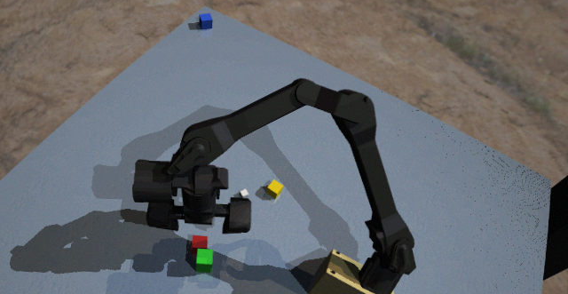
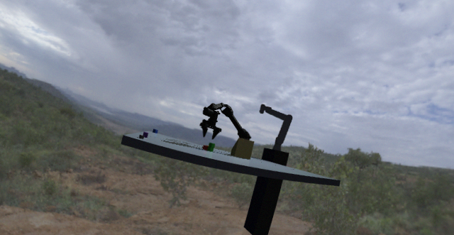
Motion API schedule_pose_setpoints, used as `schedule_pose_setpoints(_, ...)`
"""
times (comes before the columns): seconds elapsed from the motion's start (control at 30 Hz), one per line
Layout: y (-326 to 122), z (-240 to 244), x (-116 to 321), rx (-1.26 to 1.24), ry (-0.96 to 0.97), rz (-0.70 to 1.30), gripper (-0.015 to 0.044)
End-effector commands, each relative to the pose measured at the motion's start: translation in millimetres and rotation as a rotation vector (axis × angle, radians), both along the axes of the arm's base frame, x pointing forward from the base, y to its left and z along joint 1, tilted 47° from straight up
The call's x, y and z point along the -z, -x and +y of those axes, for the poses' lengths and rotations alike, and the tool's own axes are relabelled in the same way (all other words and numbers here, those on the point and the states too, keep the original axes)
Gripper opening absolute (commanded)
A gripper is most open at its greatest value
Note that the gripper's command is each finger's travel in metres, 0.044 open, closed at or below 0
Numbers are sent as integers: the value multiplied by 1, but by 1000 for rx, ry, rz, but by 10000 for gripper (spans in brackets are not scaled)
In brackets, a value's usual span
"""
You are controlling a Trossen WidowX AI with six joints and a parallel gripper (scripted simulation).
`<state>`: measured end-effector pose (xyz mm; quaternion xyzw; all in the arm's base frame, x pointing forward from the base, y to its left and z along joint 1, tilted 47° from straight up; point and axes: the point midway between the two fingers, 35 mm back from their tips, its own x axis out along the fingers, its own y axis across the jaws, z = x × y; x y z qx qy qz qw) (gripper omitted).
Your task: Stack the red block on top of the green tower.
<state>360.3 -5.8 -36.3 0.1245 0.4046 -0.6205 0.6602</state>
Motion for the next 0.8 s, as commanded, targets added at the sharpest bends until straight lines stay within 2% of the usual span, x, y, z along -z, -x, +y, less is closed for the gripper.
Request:
schedule_pose_setpoints(0.0,-1,-7,7,12,-3,-6,440)
schedule_pose_setpoints(0.17,1,-30,30,12,-1,-6,440)
schedule_pose_setpoints(0.77,3,-45,43,12,0,-6,440)
